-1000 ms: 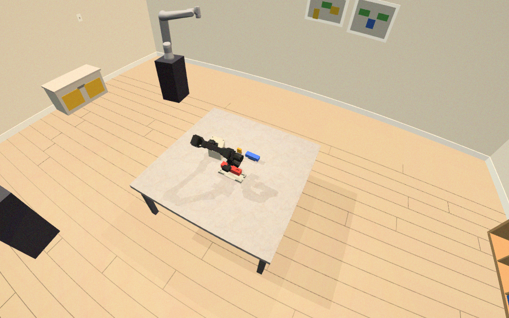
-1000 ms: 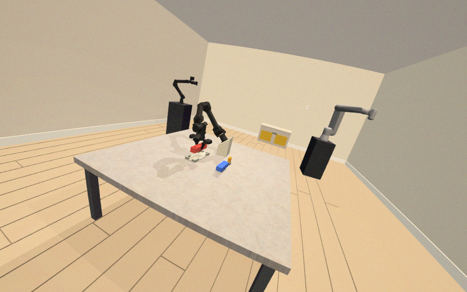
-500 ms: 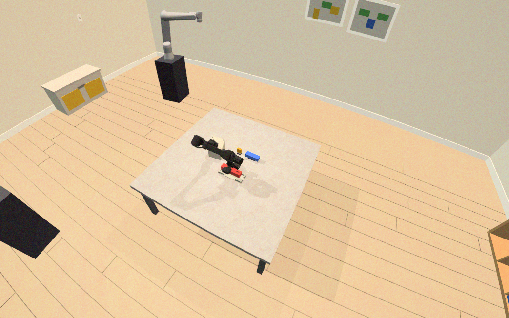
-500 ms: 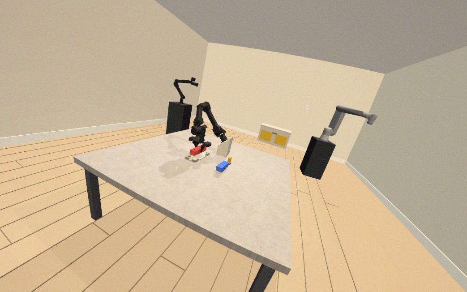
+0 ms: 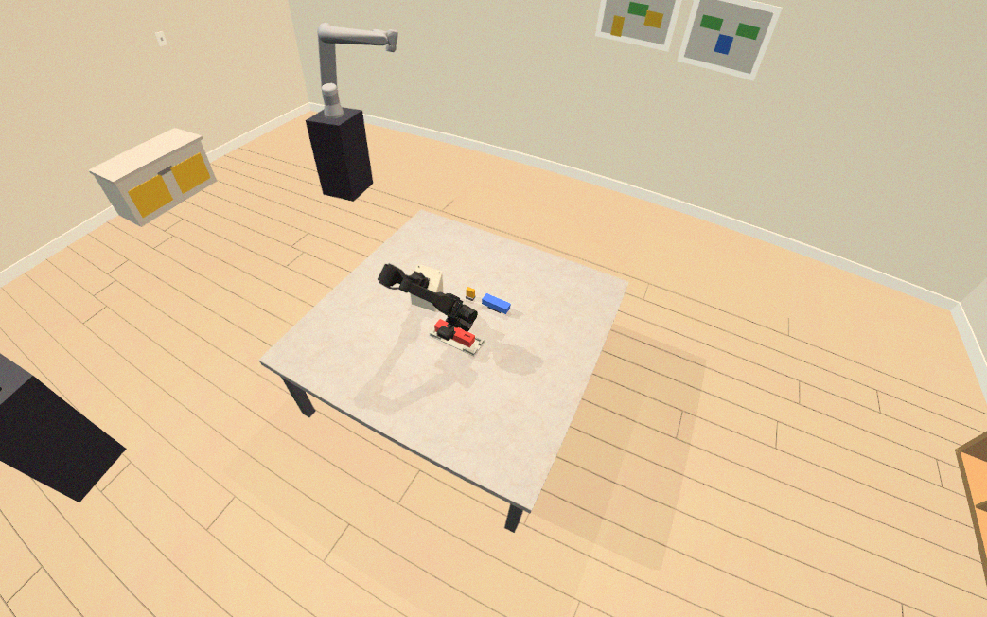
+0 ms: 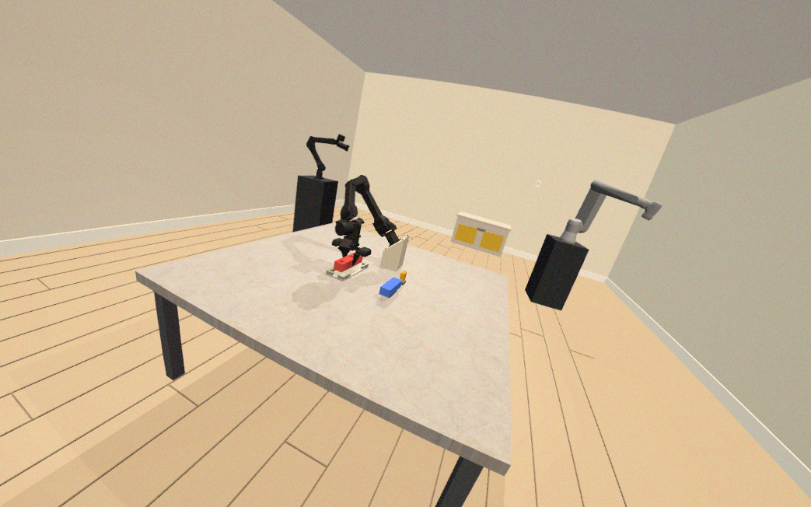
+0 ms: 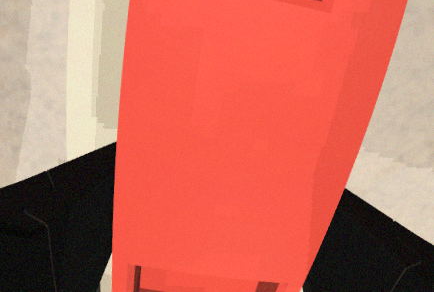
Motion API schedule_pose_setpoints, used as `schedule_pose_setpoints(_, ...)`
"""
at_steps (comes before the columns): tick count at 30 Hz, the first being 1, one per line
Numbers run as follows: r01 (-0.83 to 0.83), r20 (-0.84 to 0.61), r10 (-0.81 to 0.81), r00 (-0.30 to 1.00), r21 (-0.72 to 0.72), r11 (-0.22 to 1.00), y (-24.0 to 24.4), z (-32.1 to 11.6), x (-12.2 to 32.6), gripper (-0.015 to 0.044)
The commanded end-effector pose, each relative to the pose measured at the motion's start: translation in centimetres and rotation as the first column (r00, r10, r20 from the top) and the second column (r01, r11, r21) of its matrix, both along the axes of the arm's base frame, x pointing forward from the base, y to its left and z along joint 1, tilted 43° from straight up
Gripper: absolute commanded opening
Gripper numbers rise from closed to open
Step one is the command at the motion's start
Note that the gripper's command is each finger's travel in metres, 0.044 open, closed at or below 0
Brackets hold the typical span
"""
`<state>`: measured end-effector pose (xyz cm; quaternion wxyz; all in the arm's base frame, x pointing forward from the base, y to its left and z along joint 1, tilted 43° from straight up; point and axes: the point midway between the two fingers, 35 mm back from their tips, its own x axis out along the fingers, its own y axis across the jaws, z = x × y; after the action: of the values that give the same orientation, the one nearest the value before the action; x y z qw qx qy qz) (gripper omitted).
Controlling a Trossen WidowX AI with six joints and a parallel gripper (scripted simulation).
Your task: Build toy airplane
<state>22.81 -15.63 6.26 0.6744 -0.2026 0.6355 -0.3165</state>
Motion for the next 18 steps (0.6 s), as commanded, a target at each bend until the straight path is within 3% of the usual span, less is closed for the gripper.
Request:
schedule_pose_setpoints(1,0.001,0.001,-0.001,1.000,0.000,1.000,0.01,0.04,0.02,0.0135)
schedule_pose_setpoints(5,0.001,0.001,-0.001,1.000,0.000,1.000,0.01,0.04,0.02,0.0030)
schedule_pose_setpoints(18,0.001,0.001,-0.001,1.000,0.000,1.000,0.01,0.04,0.02,0.0371)
